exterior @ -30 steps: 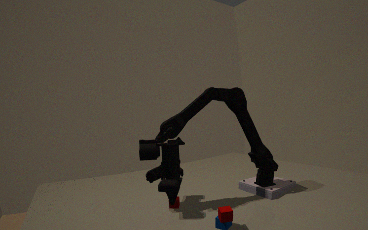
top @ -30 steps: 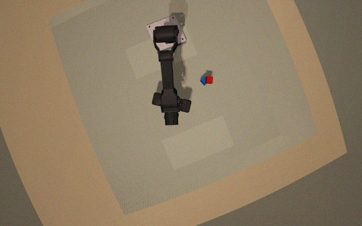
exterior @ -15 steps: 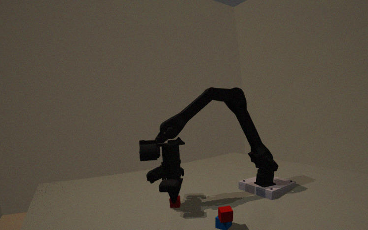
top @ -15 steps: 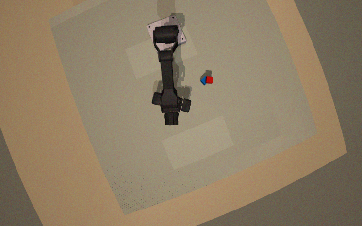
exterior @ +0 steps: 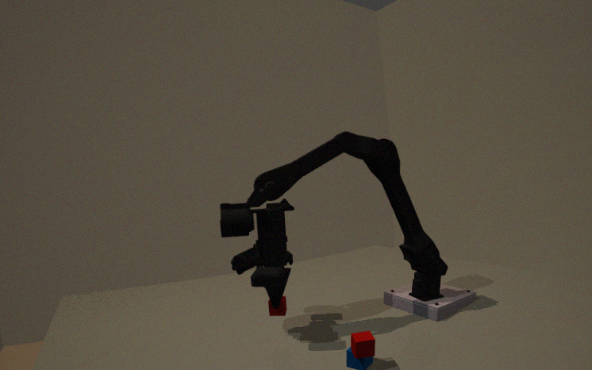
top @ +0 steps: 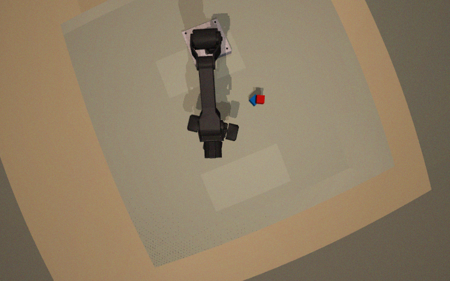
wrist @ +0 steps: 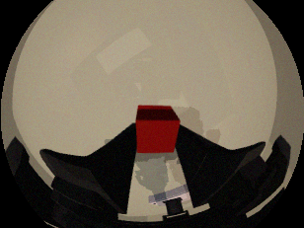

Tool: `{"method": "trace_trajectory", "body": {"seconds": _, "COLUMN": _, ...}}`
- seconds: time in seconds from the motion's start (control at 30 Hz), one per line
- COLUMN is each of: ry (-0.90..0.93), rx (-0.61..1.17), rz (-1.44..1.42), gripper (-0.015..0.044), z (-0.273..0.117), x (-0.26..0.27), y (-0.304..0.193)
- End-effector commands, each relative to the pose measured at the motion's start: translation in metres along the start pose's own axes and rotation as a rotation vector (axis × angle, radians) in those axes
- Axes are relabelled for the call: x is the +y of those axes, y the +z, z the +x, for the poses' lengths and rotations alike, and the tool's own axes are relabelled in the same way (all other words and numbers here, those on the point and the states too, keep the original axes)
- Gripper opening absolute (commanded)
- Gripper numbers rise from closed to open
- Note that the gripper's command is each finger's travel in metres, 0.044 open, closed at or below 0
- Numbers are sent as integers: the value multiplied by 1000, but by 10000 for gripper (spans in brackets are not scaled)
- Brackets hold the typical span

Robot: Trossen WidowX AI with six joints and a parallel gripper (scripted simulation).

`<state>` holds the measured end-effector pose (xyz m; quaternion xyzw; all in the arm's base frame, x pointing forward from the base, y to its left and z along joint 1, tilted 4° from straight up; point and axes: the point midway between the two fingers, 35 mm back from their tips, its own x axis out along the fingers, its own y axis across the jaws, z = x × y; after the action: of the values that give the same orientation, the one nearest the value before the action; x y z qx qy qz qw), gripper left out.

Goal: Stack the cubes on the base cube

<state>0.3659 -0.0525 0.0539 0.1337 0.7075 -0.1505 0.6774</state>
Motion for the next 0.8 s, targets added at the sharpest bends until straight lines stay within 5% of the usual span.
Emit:
{"method": "trace_trajectory", "body": {"seconds": 0.0, "ry": -1, "rx": -5, "rz": 5, "gripper": 105, "z": -16, "x": 0, "y": 1}}
{"method": "trace_trajectory", "body": {"seconds": 0.77, "ry": 1, "rx": -4, "rz": -148, "gripper": 105, "z": -59, "x": 14, "y": -14}}
